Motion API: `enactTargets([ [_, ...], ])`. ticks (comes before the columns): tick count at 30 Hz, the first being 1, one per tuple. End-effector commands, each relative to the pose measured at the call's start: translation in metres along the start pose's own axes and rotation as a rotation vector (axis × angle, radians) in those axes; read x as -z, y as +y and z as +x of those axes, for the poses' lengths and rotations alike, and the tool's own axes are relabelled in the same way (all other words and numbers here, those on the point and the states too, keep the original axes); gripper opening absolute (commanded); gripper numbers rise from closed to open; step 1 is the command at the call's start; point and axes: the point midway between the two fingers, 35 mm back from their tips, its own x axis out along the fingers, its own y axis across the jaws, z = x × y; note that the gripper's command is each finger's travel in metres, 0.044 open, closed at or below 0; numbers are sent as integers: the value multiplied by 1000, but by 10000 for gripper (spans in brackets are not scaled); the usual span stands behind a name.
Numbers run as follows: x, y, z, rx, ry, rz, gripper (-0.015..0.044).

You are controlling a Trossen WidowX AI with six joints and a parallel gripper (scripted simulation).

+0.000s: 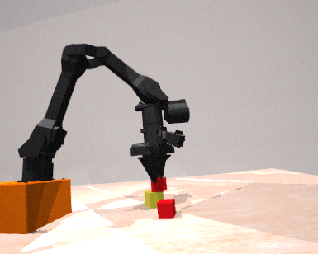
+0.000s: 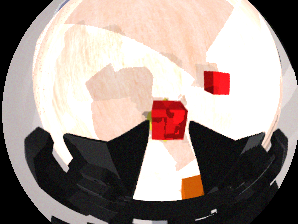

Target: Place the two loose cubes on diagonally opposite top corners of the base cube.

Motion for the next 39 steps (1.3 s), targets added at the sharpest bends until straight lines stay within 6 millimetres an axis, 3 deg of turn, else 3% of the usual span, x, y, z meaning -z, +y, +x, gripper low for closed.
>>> enactTargets([
  [1,-2,1,-8,-5,-10,-2,205],
  [22,-1,1,-27,-5,-10,-2,205],
  [23,-1,0,-24,-2,-5,-5,231],
  [25,-3,-2,-25,-2,-5,-66,265],
  [39,-23,-32,-40,4,-8,-716,265],
])
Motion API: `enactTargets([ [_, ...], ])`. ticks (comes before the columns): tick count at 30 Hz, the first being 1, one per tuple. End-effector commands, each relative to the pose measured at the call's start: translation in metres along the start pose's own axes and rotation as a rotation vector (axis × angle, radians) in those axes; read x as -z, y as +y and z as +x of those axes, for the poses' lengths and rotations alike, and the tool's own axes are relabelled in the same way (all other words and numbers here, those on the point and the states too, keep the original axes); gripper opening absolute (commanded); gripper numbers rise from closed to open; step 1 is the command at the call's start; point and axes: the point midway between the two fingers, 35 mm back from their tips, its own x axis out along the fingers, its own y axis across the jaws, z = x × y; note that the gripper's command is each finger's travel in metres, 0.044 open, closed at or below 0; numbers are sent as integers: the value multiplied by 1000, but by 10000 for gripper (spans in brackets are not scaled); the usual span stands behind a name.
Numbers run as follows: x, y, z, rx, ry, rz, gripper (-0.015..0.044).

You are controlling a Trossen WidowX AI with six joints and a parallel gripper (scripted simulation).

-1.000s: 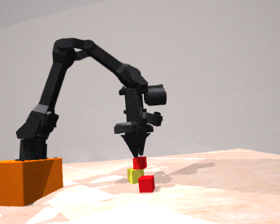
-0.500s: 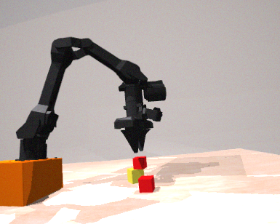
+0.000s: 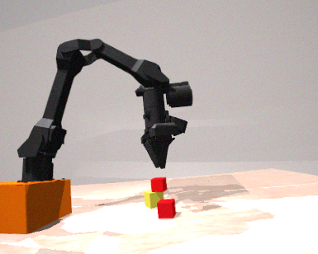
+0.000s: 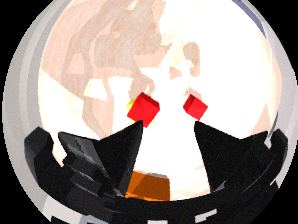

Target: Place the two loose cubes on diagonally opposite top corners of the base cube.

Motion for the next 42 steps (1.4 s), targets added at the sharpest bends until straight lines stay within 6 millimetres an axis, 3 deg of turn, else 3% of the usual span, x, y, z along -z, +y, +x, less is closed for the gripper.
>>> enactTargets([
  [1,0,-10,-4,-2,1,-181,265],
  [20,8,-58,-24,4,1,-1055,265],
  [27,8,-60,-24,4,1,-1085,265],
  [29,8,-60,-16,4,1,-1085,265],
  [34,8,-60,36,4,1,-1085,265],
  [42,8,-60,50,3,1,-1085,265],
])
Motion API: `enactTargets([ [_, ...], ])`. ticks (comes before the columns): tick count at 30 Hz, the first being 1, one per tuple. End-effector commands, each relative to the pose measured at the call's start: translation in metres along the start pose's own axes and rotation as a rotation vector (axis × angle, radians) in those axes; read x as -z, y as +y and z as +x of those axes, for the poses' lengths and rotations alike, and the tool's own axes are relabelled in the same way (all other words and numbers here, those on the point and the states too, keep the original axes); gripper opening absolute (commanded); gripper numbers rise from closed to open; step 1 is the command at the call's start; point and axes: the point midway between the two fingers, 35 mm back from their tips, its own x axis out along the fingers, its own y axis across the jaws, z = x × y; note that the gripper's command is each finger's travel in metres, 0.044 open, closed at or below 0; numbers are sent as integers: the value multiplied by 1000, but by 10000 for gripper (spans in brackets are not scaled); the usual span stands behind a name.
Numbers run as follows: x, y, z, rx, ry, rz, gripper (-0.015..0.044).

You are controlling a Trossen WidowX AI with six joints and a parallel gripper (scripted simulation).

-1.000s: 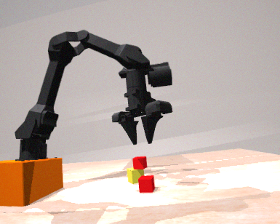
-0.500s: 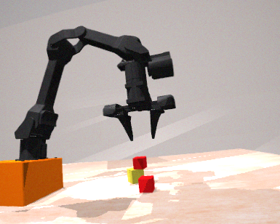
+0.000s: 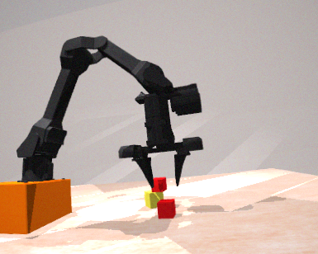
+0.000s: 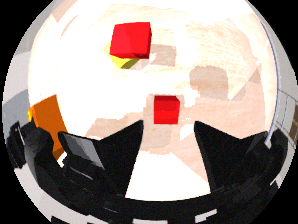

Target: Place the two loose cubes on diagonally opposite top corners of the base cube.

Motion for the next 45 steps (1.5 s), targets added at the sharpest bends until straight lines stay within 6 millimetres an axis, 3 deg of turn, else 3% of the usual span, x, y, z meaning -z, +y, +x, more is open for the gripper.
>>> enactTargets([
  [1,0,1,13,-5,-1,3,265],
  [28,0,1,47,-5,-1,3,265],
  [34,0,1,47,-5,-1,3,107],
  [45,-2,-2,35,4,7,28,105],
])
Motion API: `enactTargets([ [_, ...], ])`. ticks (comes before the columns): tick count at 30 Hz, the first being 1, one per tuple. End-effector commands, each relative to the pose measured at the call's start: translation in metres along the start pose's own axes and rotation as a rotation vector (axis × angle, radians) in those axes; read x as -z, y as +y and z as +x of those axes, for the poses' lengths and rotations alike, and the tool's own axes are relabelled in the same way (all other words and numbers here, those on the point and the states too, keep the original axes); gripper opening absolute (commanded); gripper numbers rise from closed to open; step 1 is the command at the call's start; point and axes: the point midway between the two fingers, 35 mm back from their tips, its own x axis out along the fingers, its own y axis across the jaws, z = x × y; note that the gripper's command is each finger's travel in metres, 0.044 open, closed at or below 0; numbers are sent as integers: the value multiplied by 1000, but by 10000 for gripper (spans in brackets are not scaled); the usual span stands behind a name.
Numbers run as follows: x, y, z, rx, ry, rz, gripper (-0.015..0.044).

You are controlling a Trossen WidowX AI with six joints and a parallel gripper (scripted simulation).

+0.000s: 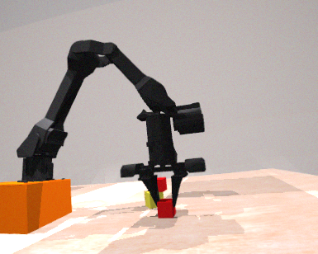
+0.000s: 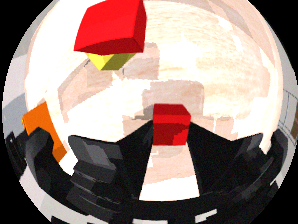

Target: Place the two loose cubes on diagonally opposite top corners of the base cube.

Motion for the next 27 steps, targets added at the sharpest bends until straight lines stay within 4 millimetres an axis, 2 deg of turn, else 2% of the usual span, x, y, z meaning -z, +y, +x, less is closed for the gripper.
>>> enactTargets([
  [1,0,-3,-11,10,3,7,105],
  [27,1,-5,-85,4,-3,-12,105],
])
